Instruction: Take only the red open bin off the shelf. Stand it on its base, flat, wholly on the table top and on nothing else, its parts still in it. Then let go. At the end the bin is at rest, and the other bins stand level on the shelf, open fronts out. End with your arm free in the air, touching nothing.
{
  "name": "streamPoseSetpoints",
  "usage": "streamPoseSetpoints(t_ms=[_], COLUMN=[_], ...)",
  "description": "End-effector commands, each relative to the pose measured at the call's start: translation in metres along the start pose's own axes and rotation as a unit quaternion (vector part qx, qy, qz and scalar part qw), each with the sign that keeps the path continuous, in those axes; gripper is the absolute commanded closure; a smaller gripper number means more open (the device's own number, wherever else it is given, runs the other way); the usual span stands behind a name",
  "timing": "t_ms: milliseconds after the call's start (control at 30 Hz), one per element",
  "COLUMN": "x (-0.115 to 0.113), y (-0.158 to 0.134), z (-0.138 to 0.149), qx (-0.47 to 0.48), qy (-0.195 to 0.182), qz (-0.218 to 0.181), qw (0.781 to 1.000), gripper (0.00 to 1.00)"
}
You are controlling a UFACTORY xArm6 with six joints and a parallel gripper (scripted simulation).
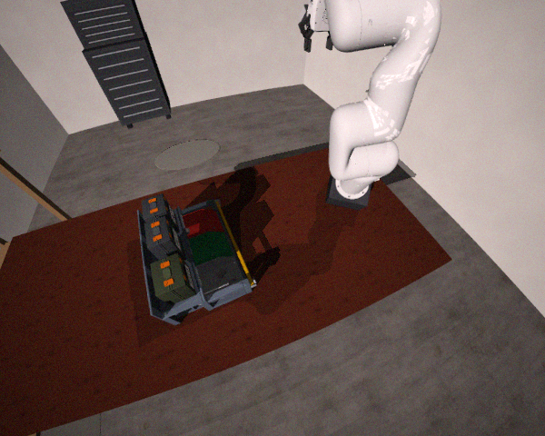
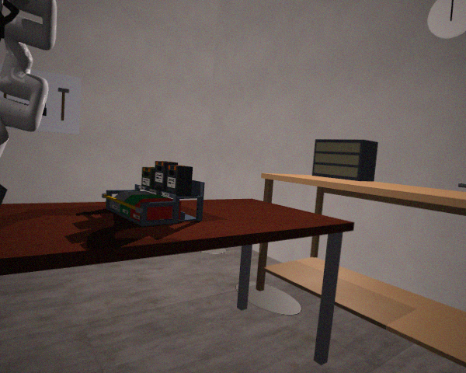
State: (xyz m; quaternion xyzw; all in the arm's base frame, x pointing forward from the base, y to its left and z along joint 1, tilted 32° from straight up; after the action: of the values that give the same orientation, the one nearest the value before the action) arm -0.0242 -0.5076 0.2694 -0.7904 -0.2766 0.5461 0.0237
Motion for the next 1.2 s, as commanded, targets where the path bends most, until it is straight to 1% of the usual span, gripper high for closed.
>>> streamPoseSetpoints(t_ms=[0, 100, 500, 667, 1067, 1167], x=[0.005, 0.015, 0.015, 0.031, 0.031, 0.045], y=[0.010, 0.025, 0.025, 0.043, 0.043, 0.049], z=[-0.023, -0.057, -0.057, -0.106, -0.106, -0.141], qx=[-0.035, -0.088, -0.088, -0.088, -0.088, -0.141], qy=[-0.015, -0.036, -0.036, -0.036, -0.036, -0.057], qz=[-0.015, -0.040, -0.040, -0.040, -0.040, -0.065], qw=[0.999, 0.995, 0.995, 0.995, 0.995, 0.986], gripper=[0.00, 0.00, 0.00, 0.00, 0.00, 0.00])
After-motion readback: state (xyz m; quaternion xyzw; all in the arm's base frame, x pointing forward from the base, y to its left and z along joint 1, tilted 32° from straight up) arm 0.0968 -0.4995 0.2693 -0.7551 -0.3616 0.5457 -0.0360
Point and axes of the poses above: the point where the finger pads meet when closed, its own x axis out along the fingers, its own z axis across the jaws, y = z × x, the point moved 10 cm from there along -x, back along the fingers, and after that the axes turned 8 degrees about -x, right-handed, at the moved point
